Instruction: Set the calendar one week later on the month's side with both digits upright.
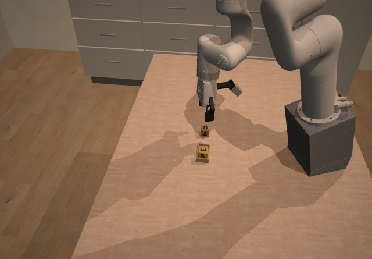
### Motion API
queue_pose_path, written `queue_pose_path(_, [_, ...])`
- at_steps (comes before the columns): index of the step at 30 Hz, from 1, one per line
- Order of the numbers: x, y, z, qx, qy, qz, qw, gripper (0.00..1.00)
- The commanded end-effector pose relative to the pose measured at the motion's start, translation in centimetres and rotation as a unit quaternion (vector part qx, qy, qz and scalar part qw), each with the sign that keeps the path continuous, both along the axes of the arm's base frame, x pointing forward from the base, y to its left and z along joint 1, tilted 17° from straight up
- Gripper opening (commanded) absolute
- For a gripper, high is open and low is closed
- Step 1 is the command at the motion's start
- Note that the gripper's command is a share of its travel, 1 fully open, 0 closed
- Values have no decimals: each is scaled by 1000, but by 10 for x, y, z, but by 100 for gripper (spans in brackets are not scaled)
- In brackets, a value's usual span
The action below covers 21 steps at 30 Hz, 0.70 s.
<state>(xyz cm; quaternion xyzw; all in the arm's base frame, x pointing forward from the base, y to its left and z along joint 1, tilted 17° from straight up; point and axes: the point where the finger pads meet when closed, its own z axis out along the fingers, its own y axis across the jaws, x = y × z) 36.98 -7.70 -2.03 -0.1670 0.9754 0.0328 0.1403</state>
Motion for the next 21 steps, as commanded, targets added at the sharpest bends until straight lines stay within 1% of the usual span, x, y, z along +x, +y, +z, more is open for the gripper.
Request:
queue_pose_path(1, [1, -1, 0, -19, -12, 81, 996, 100])
queue_pose_path(3, [1, -1, 0, -28, -16, 112, 993, 100])
queue_pose_path(6, [1, -1, 0, -28, -16, 113, 993, 100])
queue_pose_path(8, [1, -1, 0, -45, -23, 175, 983, 100])
queue_pose_path(11, [1, -1, 0, -53, -27, 204, 977, 100])
queue_pose_path(14, [1, -1, 0, -67, -32, 254, 964, 100])
queue_pose_path(15, [1, -1, 0, -69, -33, 259, 963, 100])
queue_pose_path(16, [1, -1, 0, -75, -36, 281, 956, 100])
queue_pose_path(17, [1, -1, -1, -76, -36, 285, 955, 100])
queue_pose_path(18, [1, -1, -1, -82, -39, 308, 947, 100])
queue_pose_path(19, [1, -1, -1, -83, -39, 309, 947, 100])
queue_pose_path(21, [1, -1, -1, -94, -44, 348, 932, 100])
